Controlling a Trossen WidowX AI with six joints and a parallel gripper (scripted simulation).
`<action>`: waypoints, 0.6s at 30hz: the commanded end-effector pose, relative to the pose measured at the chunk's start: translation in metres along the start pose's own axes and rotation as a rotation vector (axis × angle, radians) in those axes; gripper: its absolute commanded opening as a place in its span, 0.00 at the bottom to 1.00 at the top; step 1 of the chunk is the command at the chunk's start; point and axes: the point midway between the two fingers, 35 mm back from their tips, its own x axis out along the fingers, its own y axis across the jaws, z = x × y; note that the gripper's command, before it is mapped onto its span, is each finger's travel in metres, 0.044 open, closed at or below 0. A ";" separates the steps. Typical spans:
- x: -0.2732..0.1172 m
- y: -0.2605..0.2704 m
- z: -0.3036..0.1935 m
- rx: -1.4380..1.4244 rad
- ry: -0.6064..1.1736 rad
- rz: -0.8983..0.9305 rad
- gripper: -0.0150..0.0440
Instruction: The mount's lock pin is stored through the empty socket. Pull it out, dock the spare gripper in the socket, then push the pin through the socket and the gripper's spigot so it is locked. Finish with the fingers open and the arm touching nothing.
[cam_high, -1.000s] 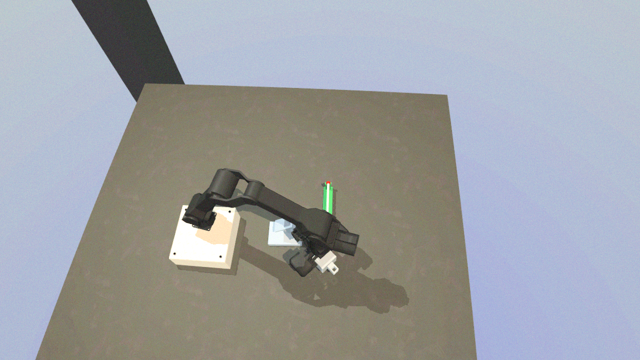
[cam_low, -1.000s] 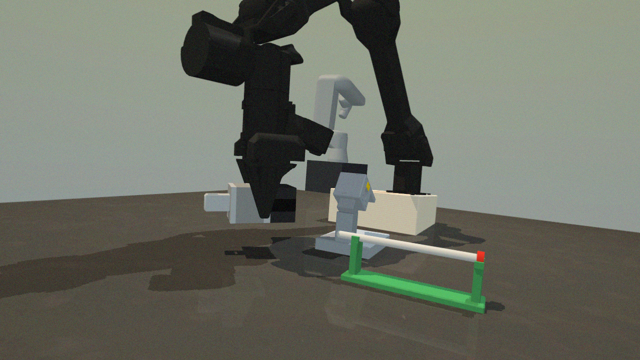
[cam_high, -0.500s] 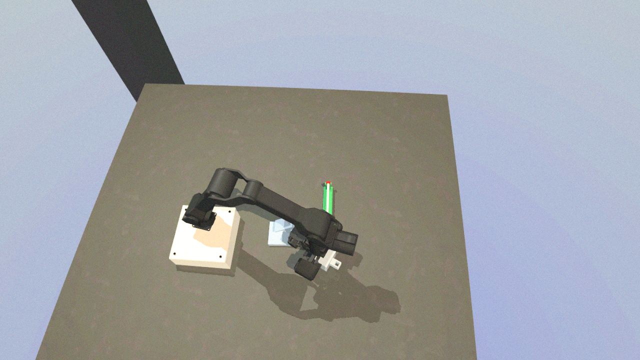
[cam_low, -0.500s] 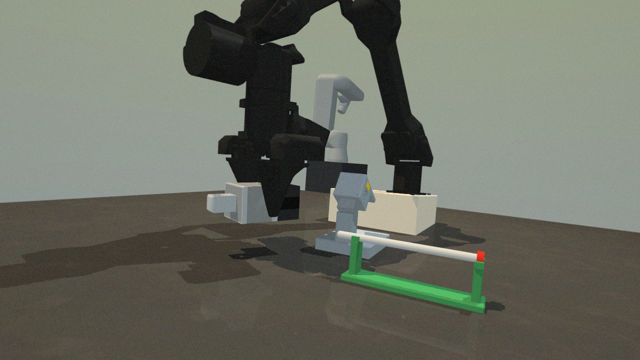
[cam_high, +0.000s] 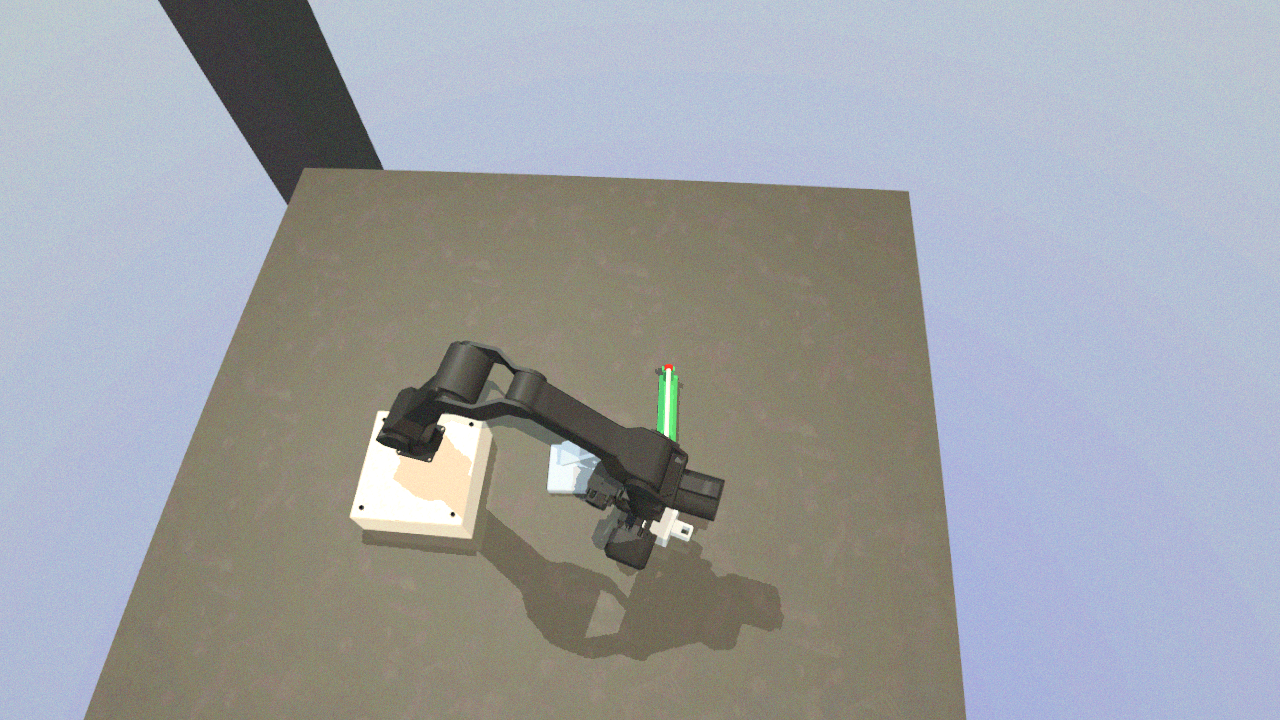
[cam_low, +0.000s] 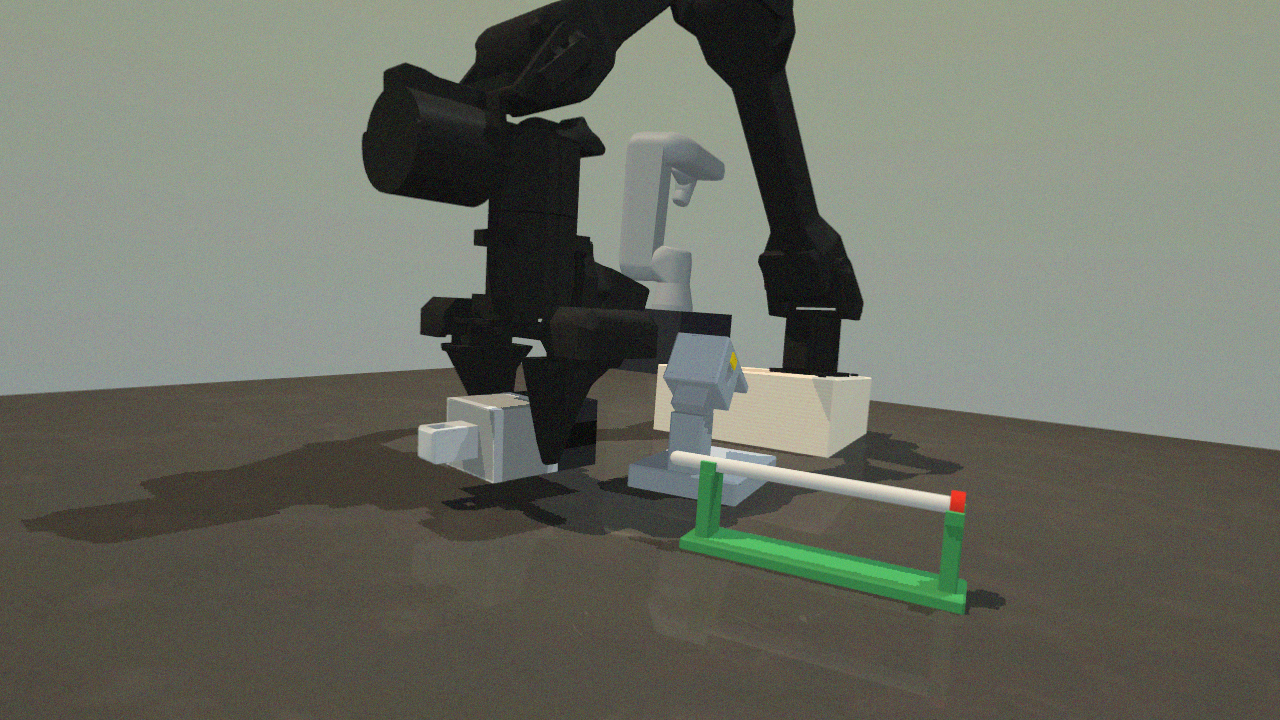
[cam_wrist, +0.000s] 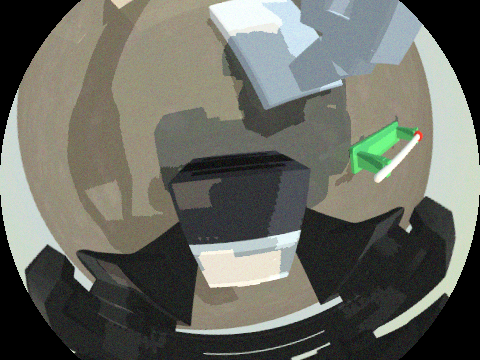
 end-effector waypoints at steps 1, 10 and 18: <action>0.003 0.001 -0.002 -0.027 0.013 0.004 0.25; 0.016 0.001 -0.003 -0.027 0.013 0.004 0.25; 0.016 0.000 -0.002 -0.023 0.007 -0.001 0.48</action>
